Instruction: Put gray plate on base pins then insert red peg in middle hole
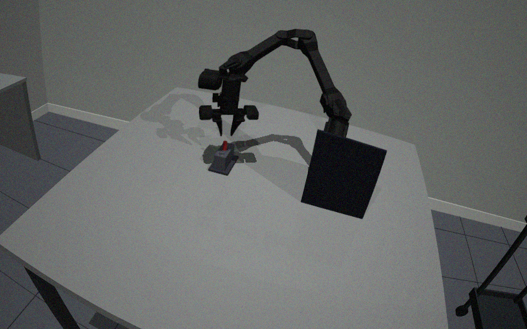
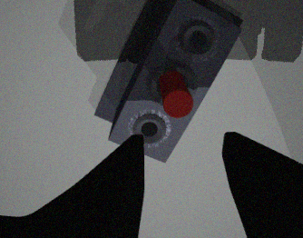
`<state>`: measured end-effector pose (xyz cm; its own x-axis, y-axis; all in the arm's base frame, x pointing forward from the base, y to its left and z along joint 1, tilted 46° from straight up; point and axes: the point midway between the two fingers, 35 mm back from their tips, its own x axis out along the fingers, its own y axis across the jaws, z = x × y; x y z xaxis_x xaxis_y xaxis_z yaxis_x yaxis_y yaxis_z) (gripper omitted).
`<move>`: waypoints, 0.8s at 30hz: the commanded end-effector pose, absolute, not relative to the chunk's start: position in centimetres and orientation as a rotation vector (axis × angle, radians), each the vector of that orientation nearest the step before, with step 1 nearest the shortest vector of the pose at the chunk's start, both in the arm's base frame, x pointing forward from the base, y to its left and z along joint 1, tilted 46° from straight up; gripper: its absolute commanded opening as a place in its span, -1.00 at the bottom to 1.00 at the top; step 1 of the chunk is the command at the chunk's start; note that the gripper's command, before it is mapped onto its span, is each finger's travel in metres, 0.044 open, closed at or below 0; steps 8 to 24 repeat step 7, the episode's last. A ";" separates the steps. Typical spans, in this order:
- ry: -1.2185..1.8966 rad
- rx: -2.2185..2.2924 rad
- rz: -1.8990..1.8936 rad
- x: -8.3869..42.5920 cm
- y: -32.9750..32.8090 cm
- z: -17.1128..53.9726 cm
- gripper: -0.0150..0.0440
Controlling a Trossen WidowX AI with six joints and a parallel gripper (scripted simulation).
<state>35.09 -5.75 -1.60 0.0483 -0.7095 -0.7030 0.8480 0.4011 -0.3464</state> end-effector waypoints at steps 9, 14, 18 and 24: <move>0.943 0.180 -1.198 35.0 -5.2 -1.2 0.02; 0.943 0.180 -1.198 35.0 -5.2 -1.2 0.02; 0.943 0.180 -1.198 35.0 -5.2 -1.2 0.02; 0.943 0.180 -1.198 35.0 -5.2 -1.2 0.02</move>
